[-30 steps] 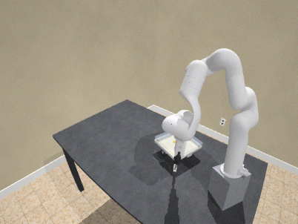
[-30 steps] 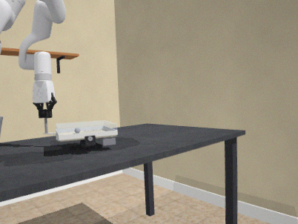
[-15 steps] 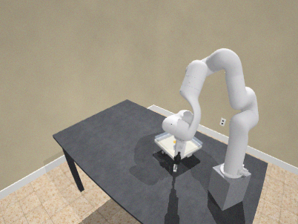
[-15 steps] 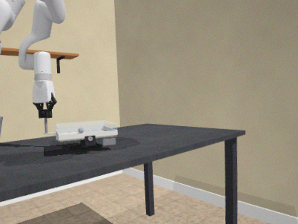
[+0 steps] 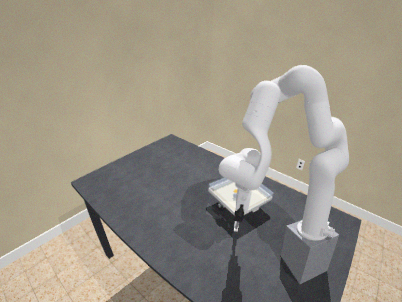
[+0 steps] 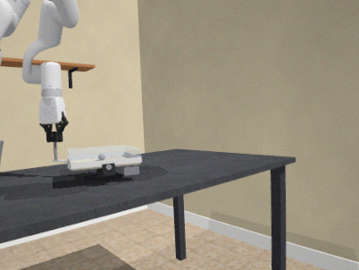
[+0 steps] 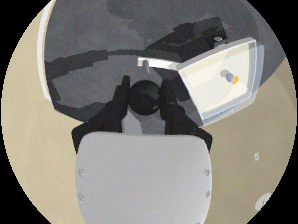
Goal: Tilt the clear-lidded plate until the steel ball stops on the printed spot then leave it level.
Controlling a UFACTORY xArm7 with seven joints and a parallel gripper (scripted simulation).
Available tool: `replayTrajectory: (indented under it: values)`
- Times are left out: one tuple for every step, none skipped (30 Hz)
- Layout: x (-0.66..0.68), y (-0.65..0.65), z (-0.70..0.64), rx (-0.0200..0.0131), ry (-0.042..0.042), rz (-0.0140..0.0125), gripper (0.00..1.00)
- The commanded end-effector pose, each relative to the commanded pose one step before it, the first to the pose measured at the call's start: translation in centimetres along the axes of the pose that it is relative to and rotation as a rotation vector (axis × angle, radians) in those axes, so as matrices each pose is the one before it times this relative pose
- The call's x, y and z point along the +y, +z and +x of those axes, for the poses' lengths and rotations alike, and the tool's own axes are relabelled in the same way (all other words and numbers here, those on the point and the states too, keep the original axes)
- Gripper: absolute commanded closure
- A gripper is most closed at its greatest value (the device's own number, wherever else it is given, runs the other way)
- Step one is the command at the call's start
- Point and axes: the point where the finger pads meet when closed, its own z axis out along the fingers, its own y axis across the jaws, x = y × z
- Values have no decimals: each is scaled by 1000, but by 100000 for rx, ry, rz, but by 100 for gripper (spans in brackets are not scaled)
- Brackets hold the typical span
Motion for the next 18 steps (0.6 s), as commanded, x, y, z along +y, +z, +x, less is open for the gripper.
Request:
replayTrajectory:
  values:
    - [14, -43, -54, -84, -86, -217, 100]
    - [-1, 1, -4, 0, 0, 0, 100]
    - [-2, 4, -3, 0, 0, 0, 100]
    - [-2, 4, -3, 0, 0, 0, 100]
    - [-2, 4, -3, 0, 0, 0, 100]
    - [-2, 4, -3, 0, 0, 0, 100]
    - [-2, 4, -3, 0, 0, 0, 100]
    - [-2, 4, -3, 0, 0, 0, 100]
    - [0, 0, 0, 0, 0, 0, 100]
    - [0, 0, 0, 0, 0, 0, 100]
    - [0, 0, 0, 0, 0, 0, 100]
    - [0, 0, 0, 0, 0, 0, 100]
    - [0, 0, 0, 0, 0, 0, 100]
    - [0, 0, 0, 0, 0, 0, 100]
    - [0, 0, 0, 0, 0, 0, 100]
    - [-3, 7, 48, 0, 0, 0, 100]
    - [-3, 7, 48, 0, 0, 0, 100]
    - [-3, 7, 47, 0, 0, 0, 100]
